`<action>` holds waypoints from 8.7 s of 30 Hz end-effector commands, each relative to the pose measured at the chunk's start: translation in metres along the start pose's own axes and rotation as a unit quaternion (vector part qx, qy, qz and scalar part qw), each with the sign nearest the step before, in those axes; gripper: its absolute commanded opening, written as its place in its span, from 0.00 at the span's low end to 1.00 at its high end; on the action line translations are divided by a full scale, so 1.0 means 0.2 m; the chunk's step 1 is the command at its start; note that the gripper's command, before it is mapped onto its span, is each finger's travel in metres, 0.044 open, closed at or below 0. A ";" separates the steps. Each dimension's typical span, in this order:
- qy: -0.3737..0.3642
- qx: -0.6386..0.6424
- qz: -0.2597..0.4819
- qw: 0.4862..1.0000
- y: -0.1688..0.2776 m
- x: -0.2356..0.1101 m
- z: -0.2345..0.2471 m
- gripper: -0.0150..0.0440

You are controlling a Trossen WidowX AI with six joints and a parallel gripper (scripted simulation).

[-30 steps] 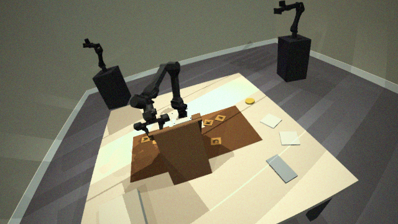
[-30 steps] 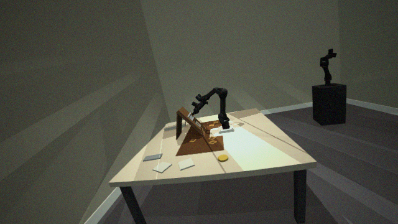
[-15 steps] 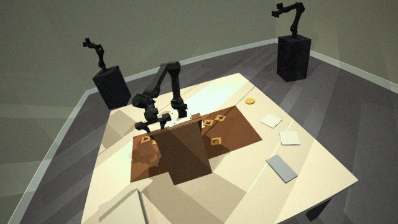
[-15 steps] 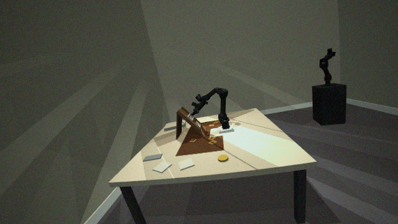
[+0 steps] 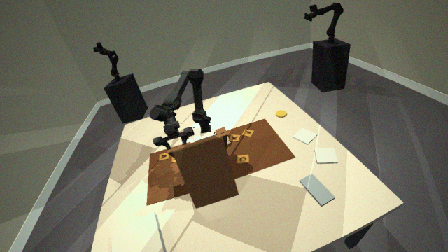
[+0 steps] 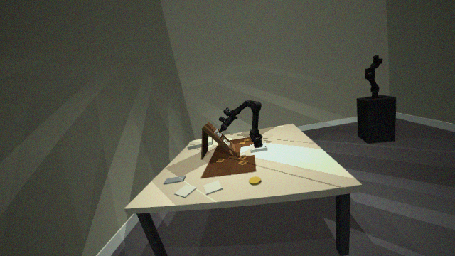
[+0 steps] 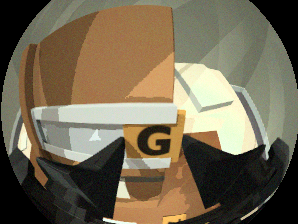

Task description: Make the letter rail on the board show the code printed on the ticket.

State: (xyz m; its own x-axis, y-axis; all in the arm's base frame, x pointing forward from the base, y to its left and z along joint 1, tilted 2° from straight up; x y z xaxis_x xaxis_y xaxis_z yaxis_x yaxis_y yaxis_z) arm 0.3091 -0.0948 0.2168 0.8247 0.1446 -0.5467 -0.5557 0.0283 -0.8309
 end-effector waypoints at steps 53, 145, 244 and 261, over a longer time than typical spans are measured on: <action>0.002 0.002 -0.002 1.000 0.02 -0.01 0.17 0.25; 0.000 0.004 -0.003 1.000 0.06 0.00 0.42 0.25; -0.002 0.007 -0.003 1.000 0.09 0.00 0.65 0.25; -0.001 0.007 -0.002 1.000 0.10 -0.04 0.64 0.75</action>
State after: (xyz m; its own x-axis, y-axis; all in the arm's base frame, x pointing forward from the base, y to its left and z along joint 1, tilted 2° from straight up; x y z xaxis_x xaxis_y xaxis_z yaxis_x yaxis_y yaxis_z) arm 0.2815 0.0324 0.2139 0.8196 0.1489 -0.5532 -0.5638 0.0384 -0.8250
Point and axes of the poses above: the point midway between the two fingers, 35 mm back from their tips, its own x axis out along the fingers, its own z axis across the jaws, y = z × x, the point moved 3 cm from there along -x, back along the fingers, and after that the axes turned 9 degrees about x, right-handed, at the moved point
